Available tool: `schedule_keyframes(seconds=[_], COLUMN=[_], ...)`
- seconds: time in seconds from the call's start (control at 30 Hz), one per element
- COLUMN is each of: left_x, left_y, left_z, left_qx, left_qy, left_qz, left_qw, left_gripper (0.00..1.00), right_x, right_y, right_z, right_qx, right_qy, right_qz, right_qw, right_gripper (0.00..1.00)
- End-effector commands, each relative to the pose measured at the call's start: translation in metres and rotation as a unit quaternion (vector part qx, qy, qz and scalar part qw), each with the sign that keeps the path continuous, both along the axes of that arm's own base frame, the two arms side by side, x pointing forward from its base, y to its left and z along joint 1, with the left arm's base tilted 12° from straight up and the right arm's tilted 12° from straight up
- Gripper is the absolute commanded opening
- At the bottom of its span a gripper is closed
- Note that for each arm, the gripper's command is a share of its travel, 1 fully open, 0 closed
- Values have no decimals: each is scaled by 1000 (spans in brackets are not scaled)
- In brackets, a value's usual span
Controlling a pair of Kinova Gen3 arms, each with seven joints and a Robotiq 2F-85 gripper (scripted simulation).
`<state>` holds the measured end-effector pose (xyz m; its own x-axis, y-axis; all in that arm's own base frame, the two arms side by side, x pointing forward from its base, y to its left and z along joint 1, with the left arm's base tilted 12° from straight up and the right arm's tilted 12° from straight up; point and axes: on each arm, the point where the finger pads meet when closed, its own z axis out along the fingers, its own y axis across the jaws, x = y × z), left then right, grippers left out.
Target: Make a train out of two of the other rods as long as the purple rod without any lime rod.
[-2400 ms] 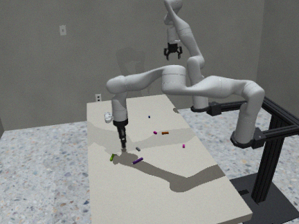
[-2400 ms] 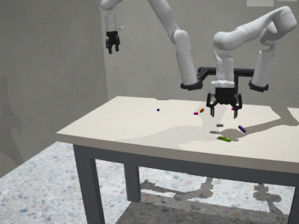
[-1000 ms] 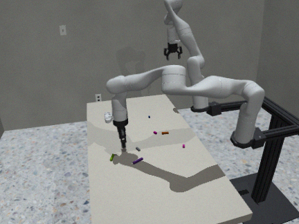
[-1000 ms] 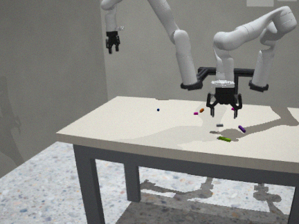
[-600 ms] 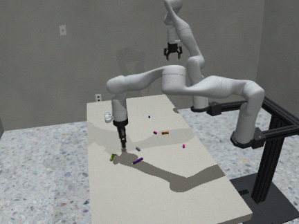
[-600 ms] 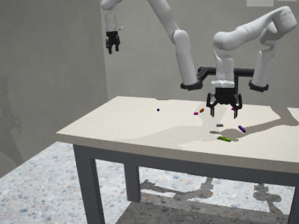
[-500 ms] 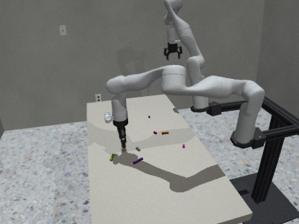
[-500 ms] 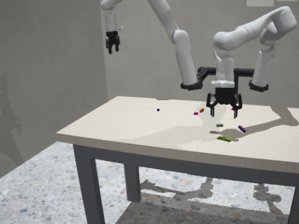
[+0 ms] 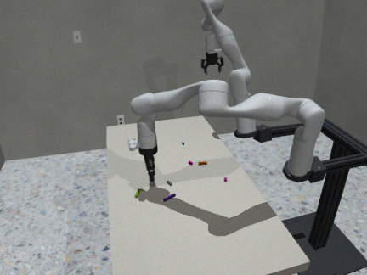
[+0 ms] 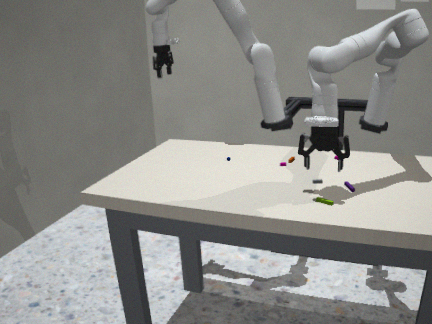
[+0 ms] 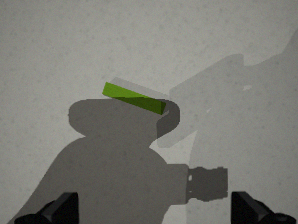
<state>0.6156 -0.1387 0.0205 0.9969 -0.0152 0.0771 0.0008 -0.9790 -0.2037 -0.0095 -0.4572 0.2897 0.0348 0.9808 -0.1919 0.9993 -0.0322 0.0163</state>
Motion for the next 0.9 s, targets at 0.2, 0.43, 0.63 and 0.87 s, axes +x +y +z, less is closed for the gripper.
schedule_keyframes(seconds=[0.2, 0.43, 0.63, 0.87], left_x=[-3, -5, -14, -22], left_y=[-9, -19, -25, -33], left_z=[-2, -1, -3, -5], left_qx=[3, 3, 9, 16], left_qy=[3, 2, 13, 22], left_qz=[-42, -87, -145, -209], left_qw=[999, 996, 989, 977], left_gripper=[1000, 1000, 1000, 1000], right_x=[-4, -4, -4, -4], right_y=[-1, -1, -1, -1], right_z=[1, 1, 1, 1], right_qx=[-3, -3, -3, -3], right_qy=[3, 3, 3, 3], right_qz=[1, 1, 1, 1], right_qw=[1000, 1000, 1000, 1000], right_gripper=[1000, 1000, 1000, 1000])
